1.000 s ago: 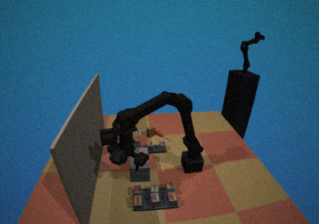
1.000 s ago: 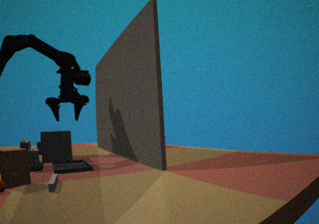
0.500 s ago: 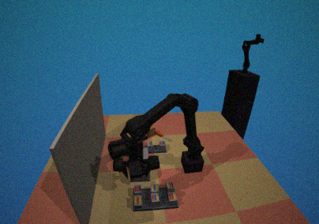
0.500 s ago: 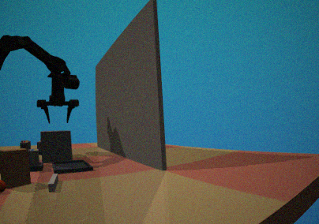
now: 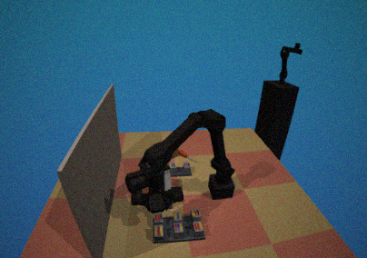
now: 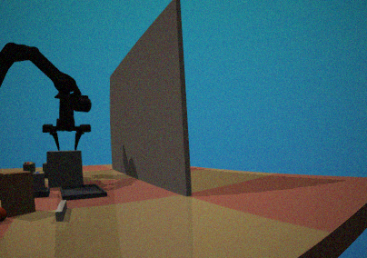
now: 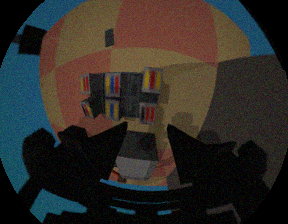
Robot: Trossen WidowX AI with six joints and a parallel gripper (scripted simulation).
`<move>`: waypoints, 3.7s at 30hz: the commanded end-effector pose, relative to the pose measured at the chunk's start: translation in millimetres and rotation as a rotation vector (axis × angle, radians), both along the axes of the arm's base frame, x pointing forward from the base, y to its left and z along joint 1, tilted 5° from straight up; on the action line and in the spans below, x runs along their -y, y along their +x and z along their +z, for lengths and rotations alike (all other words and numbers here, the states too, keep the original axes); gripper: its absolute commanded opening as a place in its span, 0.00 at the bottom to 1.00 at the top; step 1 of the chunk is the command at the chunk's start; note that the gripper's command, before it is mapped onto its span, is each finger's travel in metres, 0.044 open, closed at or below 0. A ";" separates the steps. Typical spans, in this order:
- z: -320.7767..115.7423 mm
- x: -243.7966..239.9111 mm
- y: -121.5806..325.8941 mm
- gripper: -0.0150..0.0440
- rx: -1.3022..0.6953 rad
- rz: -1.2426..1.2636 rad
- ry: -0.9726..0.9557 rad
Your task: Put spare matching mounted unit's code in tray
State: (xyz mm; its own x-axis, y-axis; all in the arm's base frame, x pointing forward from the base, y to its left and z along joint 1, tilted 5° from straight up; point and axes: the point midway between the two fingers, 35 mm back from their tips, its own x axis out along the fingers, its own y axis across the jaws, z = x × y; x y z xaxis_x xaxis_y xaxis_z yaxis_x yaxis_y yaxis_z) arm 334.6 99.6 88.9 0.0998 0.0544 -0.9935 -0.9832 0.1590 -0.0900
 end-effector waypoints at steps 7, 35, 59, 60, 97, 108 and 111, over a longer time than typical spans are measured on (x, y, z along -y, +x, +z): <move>-14.6 -1.0 2.8 0.76 0.001 0.001 -0.003; -60.6 -3.4 7.2 0.76 0.000 0.001 -0.003; -76.2 -4.0 7.4 0.48 -0.002 0.005 -0.001; -76.2 -4.0 7.4 0.47 -0.002 0.005 -0.001; 36.8 2.7 -3.0 0.25 0.002 0.002 -0.001; 74.2 8.3 -10.6 0.25 0.000 0.001 -0.004; 73.8 20.8 -5.7 0.25 0.000 0.001 -0.006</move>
State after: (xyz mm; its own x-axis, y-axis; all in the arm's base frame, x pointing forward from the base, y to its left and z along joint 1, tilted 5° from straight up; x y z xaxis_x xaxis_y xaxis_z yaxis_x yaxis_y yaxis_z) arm 324.1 89.4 159.1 0.0914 0.0497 -0.9946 -0.9850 0.1516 -0.0830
